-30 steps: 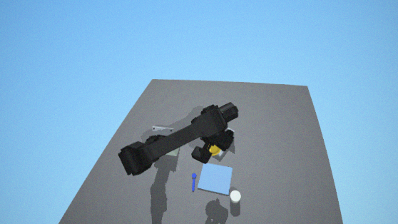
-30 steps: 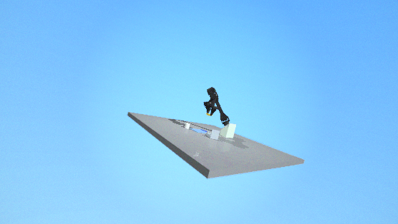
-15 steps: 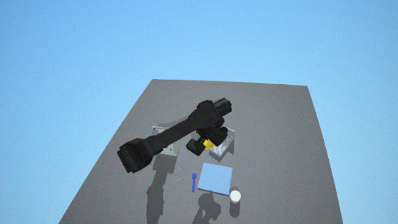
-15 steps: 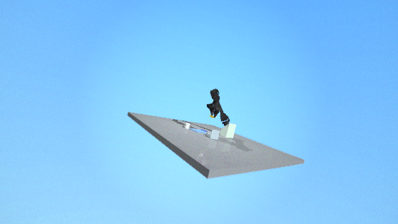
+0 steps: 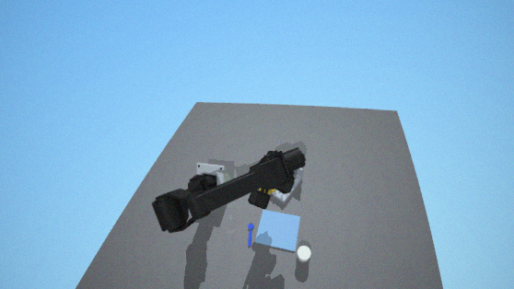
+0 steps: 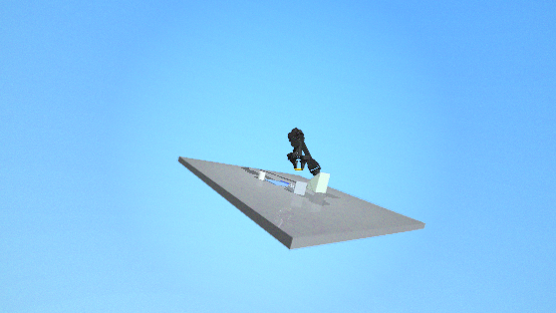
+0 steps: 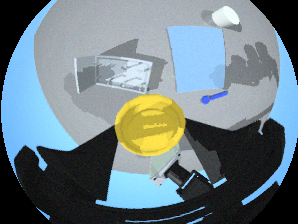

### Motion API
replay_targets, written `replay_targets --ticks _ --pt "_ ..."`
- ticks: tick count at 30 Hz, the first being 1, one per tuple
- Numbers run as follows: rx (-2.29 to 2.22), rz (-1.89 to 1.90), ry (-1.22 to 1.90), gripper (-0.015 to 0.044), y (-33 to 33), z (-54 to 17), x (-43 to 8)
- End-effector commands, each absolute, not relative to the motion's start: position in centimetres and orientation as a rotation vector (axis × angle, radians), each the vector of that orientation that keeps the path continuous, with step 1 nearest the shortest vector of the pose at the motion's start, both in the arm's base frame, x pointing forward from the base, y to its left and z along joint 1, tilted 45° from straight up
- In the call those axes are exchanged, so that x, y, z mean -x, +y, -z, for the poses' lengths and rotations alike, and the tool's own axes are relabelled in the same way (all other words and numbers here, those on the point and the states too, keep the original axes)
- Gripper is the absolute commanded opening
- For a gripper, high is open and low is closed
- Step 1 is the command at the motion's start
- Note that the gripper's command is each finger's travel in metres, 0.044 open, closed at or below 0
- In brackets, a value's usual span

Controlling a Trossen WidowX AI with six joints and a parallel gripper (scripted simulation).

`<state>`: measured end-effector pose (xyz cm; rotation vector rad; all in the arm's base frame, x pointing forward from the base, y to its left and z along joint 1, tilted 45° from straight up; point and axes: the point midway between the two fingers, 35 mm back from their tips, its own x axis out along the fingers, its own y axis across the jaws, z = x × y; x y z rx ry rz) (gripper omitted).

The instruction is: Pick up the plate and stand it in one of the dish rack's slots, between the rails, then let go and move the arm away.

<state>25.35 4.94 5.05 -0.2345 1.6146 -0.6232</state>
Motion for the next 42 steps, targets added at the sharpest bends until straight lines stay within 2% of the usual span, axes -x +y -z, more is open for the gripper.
replay_targets --ticks 1,21,42 --pt "0.221 0.533 1.671 0.0 4.5 -4.3 -25.1" --pt "0.168 -0.016 1.792 0.0 2.9 -0.8 -24.7" --pt "0.194 -0.58 1.558 0.0 1.5 1.5 -24.9"
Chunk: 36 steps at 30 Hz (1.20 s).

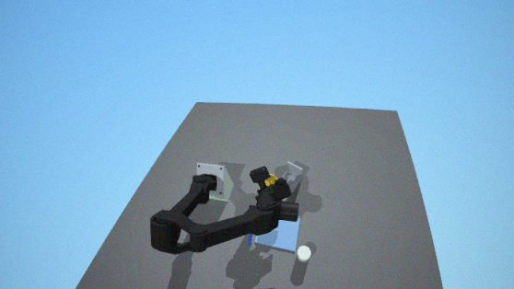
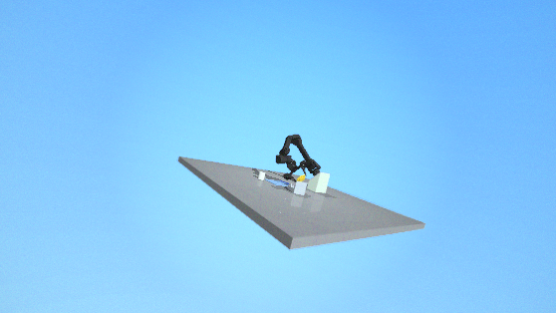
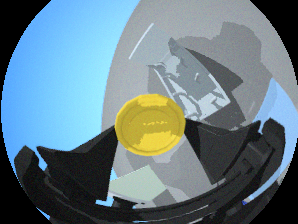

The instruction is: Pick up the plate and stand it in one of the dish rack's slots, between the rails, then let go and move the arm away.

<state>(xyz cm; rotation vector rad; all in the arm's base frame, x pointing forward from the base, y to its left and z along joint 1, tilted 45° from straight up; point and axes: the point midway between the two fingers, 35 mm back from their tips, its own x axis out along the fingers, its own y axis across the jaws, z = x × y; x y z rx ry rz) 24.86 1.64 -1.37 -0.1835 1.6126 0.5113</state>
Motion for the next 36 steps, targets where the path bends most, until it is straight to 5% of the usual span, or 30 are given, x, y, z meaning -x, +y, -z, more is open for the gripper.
replay_targets --ticks 1,36 --pt "0.199 -0.602 1.539 0.0 1.4 1.5 -25.0" --pt "0.632 -1.022 0.662 0.0 -1.7 1.3 -25.5"
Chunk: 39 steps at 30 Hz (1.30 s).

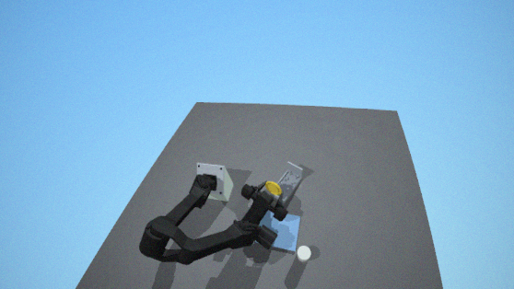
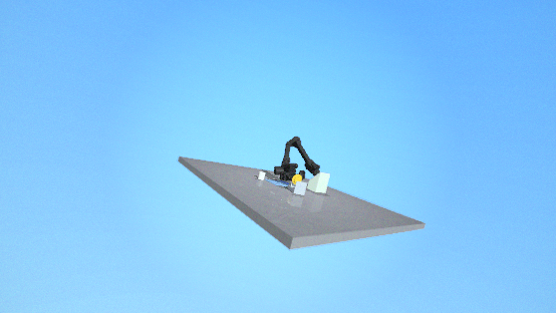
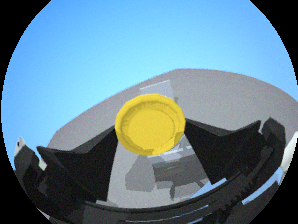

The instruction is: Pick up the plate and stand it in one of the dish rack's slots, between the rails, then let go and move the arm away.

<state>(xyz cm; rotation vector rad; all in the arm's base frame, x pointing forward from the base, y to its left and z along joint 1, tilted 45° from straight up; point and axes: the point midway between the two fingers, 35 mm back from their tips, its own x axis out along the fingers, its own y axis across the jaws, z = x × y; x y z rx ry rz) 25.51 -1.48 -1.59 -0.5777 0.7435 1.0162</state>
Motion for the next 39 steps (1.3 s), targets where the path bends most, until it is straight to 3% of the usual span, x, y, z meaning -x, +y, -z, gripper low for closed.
replay_targets --ticks 1,8,39 --pt "0.652 -1.023 0.635 0.0 -1.8 1.2 -25.5" --pt "0.767 -1.017 0.487 0.0 -2.4 0.8 -25.4" --pt "0.768 -1.018 0.49 0.0 -0.7 2.6 -27.3"
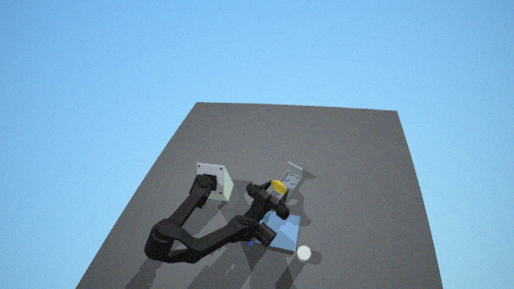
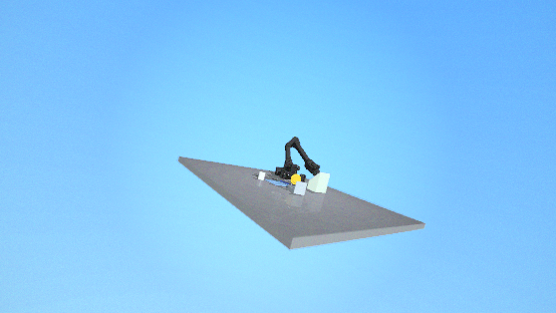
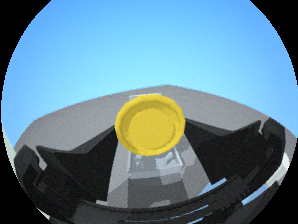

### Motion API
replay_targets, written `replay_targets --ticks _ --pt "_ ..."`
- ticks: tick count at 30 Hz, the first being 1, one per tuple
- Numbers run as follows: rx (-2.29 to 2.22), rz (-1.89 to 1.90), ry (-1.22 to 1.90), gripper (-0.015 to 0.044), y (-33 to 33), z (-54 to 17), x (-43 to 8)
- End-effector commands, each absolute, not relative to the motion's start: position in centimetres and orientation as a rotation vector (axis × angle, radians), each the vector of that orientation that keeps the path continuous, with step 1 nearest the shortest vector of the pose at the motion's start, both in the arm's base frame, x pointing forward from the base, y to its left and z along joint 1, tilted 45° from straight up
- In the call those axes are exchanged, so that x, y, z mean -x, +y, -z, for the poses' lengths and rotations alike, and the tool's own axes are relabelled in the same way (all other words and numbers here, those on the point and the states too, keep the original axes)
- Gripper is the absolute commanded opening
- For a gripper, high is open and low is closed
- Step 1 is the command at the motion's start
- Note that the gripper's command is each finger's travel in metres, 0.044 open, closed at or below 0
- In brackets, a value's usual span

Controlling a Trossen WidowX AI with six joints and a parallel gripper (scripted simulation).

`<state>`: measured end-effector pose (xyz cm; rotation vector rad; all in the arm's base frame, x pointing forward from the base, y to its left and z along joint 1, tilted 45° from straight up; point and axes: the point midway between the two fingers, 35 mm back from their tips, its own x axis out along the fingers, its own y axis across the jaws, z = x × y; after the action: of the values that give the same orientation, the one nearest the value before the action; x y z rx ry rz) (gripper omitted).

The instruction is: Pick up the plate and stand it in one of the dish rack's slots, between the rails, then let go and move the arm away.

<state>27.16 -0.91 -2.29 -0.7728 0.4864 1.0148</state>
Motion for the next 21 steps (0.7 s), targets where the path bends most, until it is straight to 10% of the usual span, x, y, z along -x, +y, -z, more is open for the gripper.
replay_targets --ticks 1,21 --pt "0.769 -1.018 0.489 0.0 -0.4 2.8 -27.5" --pt "0.773 -1.014 0.493 0.0 -1.3 4.3 -27.8"
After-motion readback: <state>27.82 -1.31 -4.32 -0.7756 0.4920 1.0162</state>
